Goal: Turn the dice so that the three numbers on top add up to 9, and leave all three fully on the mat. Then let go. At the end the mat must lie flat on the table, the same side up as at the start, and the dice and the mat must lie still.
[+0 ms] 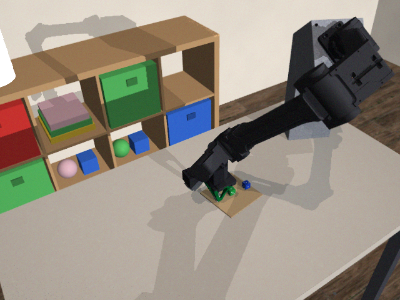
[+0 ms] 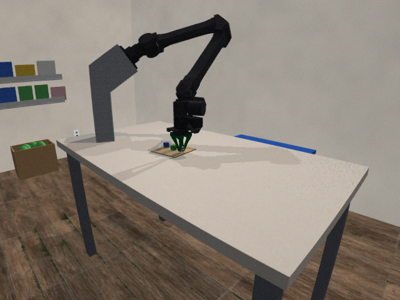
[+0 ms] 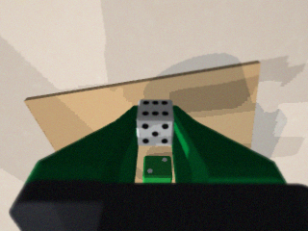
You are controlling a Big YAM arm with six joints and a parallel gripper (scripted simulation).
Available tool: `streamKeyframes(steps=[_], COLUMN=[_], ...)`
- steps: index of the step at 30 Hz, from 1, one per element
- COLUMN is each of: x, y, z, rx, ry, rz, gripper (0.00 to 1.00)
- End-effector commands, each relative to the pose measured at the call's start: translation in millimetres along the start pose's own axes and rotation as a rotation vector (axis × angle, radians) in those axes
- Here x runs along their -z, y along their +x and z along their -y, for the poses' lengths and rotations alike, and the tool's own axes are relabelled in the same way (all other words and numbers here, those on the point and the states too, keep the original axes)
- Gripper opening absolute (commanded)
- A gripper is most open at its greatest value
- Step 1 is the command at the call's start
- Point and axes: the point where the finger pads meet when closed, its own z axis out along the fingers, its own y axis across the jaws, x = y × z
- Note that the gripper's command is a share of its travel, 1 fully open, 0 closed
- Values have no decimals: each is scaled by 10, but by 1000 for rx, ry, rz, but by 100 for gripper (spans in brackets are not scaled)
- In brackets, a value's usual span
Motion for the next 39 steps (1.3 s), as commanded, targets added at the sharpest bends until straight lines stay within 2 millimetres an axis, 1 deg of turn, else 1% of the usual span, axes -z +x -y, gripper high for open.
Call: streamKeyframes(steps=[1, 18, 30, 39], x=[58, 58, 63, 67], y=[-44, -44, -47, -54], z=[74, 75, 126, 124], rx=[-5, -5, -10, -10], ry=[9, 9, 12, 12], rz=[11, 11, 13, 14], gripper=[15, 15, 15, 15])
